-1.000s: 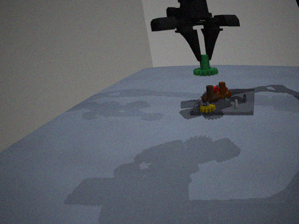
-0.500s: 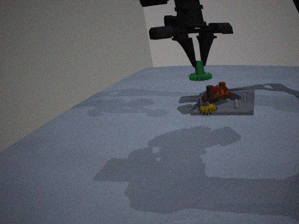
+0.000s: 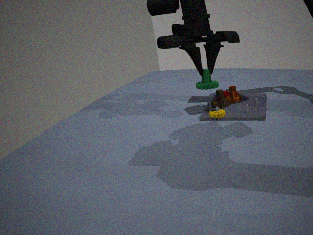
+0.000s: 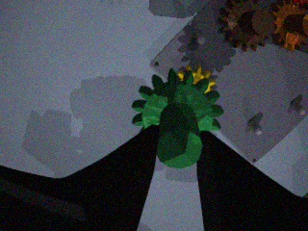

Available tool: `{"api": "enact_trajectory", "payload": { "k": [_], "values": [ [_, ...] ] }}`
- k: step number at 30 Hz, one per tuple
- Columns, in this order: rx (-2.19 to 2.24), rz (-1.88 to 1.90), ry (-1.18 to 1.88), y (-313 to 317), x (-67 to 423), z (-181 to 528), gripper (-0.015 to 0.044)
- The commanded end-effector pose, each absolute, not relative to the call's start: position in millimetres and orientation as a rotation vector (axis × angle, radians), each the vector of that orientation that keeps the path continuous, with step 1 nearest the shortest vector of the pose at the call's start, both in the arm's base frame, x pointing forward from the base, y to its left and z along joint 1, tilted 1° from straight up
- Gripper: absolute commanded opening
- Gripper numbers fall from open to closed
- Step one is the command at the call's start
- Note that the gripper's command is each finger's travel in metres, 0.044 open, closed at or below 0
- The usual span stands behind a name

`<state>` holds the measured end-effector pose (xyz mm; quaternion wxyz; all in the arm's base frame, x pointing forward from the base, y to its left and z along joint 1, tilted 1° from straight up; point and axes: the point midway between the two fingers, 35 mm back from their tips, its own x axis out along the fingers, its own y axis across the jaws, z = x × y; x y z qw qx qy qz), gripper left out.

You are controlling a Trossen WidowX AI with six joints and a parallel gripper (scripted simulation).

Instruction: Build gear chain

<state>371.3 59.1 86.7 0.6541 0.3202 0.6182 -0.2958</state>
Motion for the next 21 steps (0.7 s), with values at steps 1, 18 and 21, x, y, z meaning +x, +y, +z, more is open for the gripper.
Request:
{"api": "enact_trajectory", "payload": {
  "k": [1,18,21],
  "values": [
    [0.724,-0.669,1.407,48,376,80,0.0000],
    [0.724,-0.672,1.405,16,387,67,0.0000],
    [0.753,-0.699,1.395,16,387,67,0.0000]
  ]
}}
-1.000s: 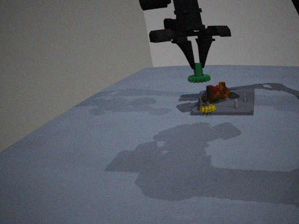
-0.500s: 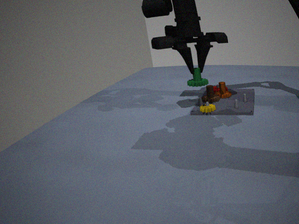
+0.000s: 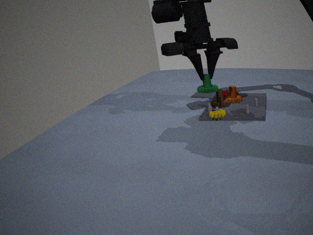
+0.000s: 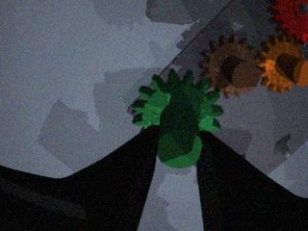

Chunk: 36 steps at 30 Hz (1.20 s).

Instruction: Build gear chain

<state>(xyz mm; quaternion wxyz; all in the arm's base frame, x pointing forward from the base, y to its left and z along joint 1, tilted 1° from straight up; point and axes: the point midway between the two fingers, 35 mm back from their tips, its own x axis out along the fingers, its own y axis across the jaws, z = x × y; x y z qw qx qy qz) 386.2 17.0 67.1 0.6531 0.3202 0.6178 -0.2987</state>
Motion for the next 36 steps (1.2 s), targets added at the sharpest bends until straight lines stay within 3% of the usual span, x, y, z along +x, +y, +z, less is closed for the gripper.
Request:
{"api": "enact_trajectory", "payload": {
  "k": [1,36],
  "values": [
    [0.769,-0.714,1.390,16.4,386.5,67.3,0.0000],
    [1.441,-1.352,1.040,16.3,386.6,69.3,0.0000]
  ]
}}
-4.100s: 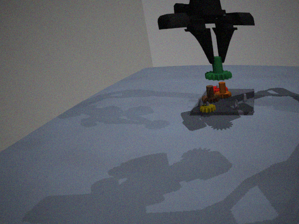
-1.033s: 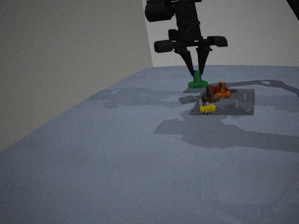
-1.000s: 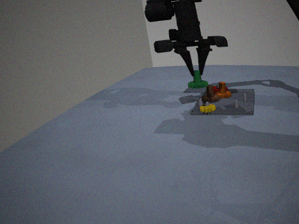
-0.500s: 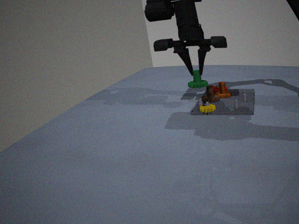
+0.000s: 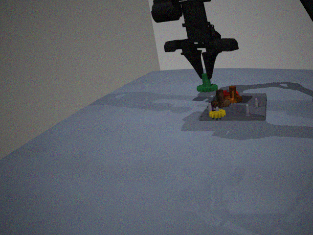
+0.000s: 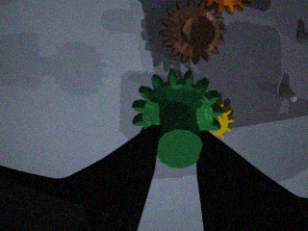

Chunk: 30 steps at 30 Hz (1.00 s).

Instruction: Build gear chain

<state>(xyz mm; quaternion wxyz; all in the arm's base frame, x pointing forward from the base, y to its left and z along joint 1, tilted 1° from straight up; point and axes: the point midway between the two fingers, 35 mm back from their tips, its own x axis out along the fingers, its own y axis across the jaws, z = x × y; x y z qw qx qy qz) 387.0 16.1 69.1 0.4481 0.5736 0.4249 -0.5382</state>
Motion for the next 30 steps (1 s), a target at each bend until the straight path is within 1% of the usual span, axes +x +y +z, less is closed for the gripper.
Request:
{"api": "enact_trajectory", "payload": {
  "k": [1,20,30],
  "values": [
    [1.441,-1.352,1.040,16,387,69,0.0000],
    [1.393,-1.306,1.075,16,387,49,0.0000],
    [1.486,-1.394,1.007,17,389,34,0.0000]
  ]
}}
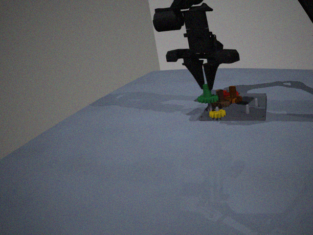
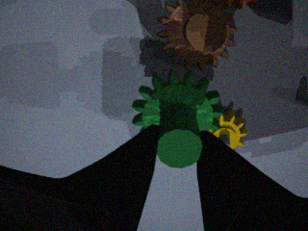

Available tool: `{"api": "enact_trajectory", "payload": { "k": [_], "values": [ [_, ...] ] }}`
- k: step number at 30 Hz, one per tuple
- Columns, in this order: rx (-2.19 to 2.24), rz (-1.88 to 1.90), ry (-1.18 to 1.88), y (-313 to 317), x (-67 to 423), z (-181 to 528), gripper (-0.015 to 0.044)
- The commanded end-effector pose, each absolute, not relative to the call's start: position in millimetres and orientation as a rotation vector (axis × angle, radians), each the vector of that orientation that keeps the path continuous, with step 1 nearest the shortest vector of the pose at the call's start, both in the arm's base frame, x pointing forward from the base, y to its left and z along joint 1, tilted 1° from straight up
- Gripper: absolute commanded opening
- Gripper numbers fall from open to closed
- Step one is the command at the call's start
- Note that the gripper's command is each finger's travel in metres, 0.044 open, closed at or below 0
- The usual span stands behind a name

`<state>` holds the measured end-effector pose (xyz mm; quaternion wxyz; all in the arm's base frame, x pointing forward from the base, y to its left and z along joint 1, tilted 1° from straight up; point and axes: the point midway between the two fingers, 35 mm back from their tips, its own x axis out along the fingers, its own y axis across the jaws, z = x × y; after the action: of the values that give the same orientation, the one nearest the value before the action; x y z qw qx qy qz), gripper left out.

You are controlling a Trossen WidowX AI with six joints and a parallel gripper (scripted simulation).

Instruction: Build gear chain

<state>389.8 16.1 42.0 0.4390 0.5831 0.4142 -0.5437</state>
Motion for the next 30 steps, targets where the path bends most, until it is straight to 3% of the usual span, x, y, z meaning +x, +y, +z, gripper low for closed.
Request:
{"api": "enact_trajectory", "payload": {
  "k": [1,14,30],
  "values": [
    [1.501,-1.409,0.995,17,389,33,0.0000],
    [1.646,-1.547,0.873,16,389,24,0.0000],
    [1.429,-1.341,1.049,17,389,21,0.0000]
  ]
}}
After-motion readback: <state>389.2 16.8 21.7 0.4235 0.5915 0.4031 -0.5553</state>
